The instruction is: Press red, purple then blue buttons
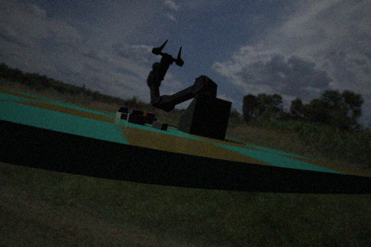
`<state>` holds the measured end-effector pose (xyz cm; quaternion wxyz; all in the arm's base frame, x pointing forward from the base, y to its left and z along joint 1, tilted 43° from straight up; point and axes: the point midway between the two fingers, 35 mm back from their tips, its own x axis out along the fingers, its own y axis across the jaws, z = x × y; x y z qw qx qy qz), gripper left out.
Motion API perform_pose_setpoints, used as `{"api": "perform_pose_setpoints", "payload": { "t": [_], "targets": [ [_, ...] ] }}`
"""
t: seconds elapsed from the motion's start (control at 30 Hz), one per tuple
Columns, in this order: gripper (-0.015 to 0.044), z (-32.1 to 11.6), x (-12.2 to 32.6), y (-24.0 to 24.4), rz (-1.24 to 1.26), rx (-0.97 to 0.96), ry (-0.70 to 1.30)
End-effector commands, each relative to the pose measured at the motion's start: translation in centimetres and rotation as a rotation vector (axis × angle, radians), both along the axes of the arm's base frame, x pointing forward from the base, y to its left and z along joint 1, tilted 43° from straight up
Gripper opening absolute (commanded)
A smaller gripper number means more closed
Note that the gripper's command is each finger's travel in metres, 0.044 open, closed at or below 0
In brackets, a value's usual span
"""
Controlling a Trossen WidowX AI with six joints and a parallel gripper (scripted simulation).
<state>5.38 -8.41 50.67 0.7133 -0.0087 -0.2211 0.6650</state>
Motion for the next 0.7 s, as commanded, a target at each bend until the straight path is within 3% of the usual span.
{"api": "perform_pose_setpoints", "payload": {
  "t": [0.0, 0.2, 0.4, 0.67],
  "targets": [
    [0.0400, 0.0, -0.1, 0.4, -0.009, -0.012, 0.003],
    [0.0400, -2.3, -1.0, 9.7, -0.278, -0.309, 0.110],
    [0.0400, -7.7, 2.6, 17.3, -0.615, -0.598, 0.288],
    [0.0400, -18.8, 11.1, 19.6, -1.129, -0.937, 0.617]
  ]
}}
